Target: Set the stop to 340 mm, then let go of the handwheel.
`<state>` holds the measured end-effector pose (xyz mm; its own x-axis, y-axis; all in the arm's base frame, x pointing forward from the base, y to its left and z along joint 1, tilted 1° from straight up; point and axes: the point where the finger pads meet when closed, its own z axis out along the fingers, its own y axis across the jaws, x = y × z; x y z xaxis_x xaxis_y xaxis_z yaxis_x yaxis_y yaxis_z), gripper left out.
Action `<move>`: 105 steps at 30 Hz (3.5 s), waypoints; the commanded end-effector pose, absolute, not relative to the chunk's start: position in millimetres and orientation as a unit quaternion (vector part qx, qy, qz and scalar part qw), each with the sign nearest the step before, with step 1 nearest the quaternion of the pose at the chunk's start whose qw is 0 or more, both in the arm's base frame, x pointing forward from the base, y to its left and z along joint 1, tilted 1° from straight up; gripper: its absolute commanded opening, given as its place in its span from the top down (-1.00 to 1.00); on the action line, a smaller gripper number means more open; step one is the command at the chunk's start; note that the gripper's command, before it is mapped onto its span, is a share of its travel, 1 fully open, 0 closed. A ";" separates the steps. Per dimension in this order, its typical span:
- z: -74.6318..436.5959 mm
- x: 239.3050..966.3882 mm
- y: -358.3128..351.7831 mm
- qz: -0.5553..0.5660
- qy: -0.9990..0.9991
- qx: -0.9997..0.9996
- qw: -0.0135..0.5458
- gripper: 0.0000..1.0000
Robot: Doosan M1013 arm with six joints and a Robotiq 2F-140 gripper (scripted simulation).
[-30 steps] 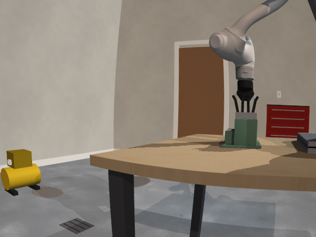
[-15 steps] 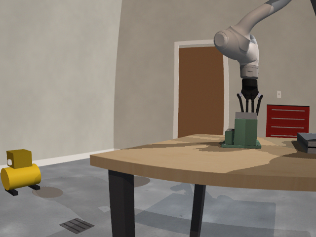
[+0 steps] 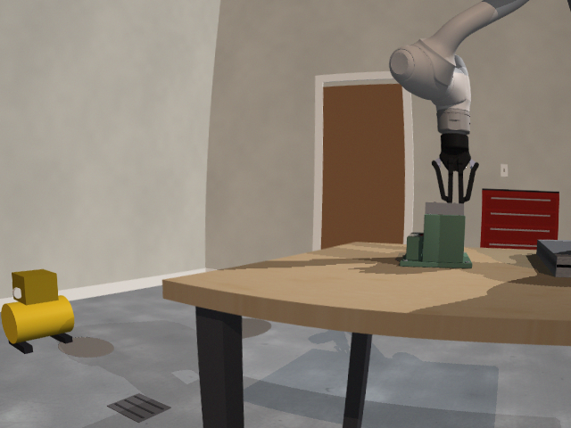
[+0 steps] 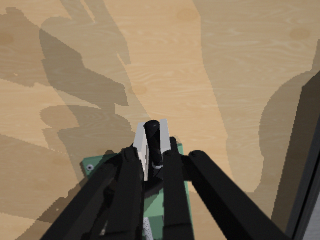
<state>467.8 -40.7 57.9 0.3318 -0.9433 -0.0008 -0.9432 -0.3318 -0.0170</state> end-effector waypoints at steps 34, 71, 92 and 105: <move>76.6 519.0 -21.6 -0.004 0.578 -0.816 0.009 0.92; 27.4 500.0 -28.1 -0.004 0.578 -0.816 0.009 0.92; 32.3 480.3 -35.1 -0.004 0.578 -0.816 0.009 0.92; 37.1 475.0 -37.0 -0.004 0.578 -0.816 0.009 0.92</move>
<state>479.8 -36.6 35.5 0.3340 -0.9426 0.0013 -0.9423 -0.3340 -0.0231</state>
